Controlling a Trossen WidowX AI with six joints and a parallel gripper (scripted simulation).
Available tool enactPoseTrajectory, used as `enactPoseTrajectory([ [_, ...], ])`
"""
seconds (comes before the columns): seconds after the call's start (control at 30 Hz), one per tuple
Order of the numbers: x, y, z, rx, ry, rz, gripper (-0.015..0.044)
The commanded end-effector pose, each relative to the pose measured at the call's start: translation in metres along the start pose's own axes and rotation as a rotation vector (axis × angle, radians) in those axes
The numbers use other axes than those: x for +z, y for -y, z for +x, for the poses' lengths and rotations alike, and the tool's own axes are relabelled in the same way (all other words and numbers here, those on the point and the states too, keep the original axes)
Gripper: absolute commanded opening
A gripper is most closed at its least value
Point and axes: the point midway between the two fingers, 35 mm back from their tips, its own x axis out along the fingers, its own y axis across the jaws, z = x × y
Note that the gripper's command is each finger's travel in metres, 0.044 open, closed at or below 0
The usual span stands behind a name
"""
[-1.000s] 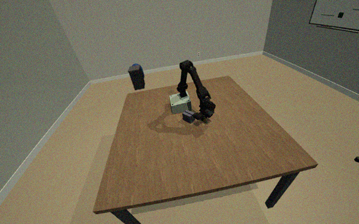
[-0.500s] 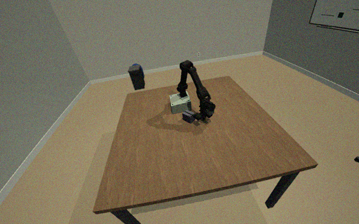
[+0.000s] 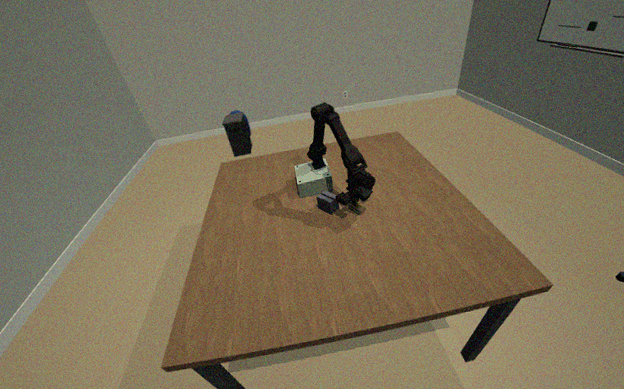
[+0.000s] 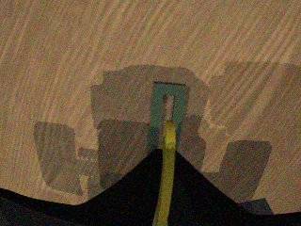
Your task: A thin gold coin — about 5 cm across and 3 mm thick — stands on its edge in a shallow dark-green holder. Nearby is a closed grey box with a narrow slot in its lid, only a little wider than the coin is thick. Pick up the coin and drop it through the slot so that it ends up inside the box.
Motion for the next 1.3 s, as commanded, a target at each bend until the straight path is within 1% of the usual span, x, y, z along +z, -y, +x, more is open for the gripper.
enactPoseTrajectory([
  [0.0,0.001,0.001,-0.012,-0.003,0.003,0.001,0.0],
  [0.77,-0.002,0.0,-0.071,-0.003,0.003,0.001,0.0],
  [0.9,-0.002,-0.002,-0.072,-0.003,0.003,-0.018,0.0],
  [1.07,-0.003,-0.011,-0.073,-0.002,0.003,-0.146,0.0],
  [1.27,-0.003,-0.011,-0.073,-0.002,0.003,-0.151,0.0],
])
